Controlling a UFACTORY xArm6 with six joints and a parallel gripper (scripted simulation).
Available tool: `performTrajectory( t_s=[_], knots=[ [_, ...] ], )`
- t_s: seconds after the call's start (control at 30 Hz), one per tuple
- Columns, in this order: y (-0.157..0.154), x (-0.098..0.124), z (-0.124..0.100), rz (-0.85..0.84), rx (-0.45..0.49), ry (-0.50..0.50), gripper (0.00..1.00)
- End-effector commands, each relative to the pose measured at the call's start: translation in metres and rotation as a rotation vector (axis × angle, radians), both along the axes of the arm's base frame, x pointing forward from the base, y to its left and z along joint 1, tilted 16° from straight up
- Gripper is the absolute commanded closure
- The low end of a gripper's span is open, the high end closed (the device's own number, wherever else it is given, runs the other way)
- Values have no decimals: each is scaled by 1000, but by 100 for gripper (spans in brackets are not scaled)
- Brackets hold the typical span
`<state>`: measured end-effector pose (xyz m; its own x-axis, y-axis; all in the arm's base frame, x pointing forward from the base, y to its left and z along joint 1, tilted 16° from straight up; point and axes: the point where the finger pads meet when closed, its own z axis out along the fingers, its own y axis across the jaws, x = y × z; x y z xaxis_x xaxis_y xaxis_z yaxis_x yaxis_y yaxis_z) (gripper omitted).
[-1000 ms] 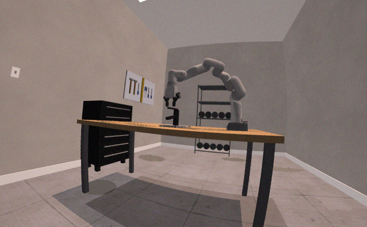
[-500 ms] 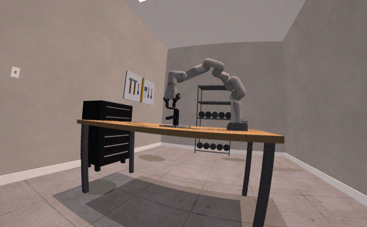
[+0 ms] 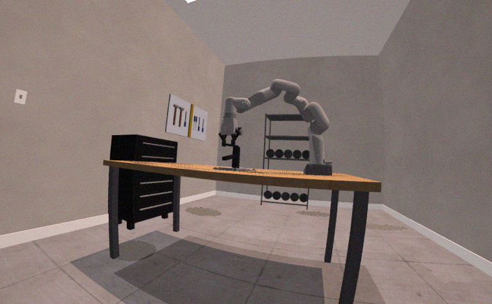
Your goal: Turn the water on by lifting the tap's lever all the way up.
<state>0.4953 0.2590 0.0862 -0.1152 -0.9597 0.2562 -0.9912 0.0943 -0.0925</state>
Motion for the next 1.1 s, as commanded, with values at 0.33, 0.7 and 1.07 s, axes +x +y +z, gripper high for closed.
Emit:
performTrajectory(
  t_s=[0.33,0.7,1.07],
  knots=[
    [-1,2,-6,1,3,-5,31],
    [-1,2,-8,1,3,-5,31],
    [-1,2,-8,1,3,-5,31]
  ],
)
